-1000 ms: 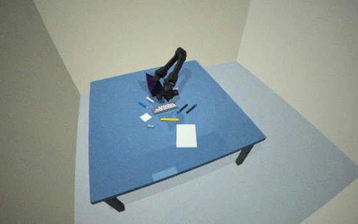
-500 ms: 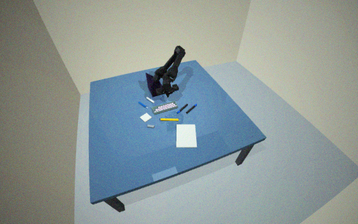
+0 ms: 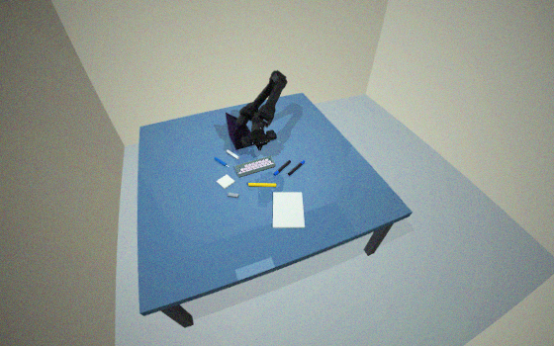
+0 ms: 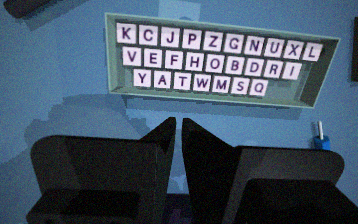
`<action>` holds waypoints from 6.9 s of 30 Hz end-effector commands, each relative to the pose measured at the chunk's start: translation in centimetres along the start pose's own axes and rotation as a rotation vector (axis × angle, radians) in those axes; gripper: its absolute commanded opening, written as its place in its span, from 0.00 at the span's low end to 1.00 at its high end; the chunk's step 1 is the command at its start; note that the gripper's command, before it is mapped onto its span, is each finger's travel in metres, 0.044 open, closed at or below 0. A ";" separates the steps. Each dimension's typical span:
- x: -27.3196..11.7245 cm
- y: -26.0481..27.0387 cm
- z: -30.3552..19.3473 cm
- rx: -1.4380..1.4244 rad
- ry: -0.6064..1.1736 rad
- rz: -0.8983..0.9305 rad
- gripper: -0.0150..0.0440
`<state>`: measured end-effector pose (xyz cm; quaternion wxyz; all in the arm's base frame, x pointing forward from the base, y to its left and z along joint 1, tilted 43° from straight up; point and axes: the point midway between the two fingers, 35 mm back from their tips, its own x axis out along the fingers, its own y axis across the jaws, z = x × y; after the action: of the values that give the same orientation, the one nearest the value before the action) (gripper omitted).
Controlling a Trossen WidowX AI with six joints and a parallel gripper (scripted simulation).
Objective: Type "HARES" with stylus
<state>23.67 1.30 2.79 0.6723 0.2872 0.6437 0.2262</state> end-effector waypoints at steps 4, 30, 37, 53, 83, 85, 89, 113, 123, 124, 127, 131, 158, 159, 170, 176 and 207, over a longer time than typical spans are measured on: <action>0.0 0.0 0.0 0.000 0.000 0.000 0.25; 0.7 -18.6 -5.7 -0.355 -0.323 0.124 0.51; 2.9 -21.7 -9.3 -0.481 -0.491 0.113 0.51; 3.1 -22.2 -9.4 -0.485 -0.497 0.112 0.51; 5.7 -22.1 -9.3 -0.486 -0.497 0.112 0.51; 5.8 -22.1 -9.3 -0.486 -0.497 0.112 0.51; 6.2 -22.1 -9.3 -0.486 -0.497 0.113 0.51; 8.2 -22.0 -9.3 -0.486 -0.498 0.113 0.51; 9.0 -22.1 -9.3 -0.486 -0.498 0.113 0.51; 9.0 -22.1 -9.3 -0.486 -0.498 0.113 0.51; 8.8 -22.1 -9.4 -0.491 -0.493 0.112 0.42; 8.8 -22.1 -9.4 -0.491 -0.493 0.112 0.27; 4.2 -22.0 -9.2 -0.488 -0.489 0.112 0.25; 4.2 -22.0 -9.2 -0.490 -0.480 0.113 0.25; 3.8 -21.1 -7.6 -0.537 -0.246 0.144 0.25; 3.6 -20.1 -6.6 -0.573 -0.128 0.155 0.25; 1.6 -13.3 -0.5 -0.729 0.500 -0.005 0.25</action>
<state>21.59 -7.71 -8.39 0.5756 -0.0057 0.6453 0.5022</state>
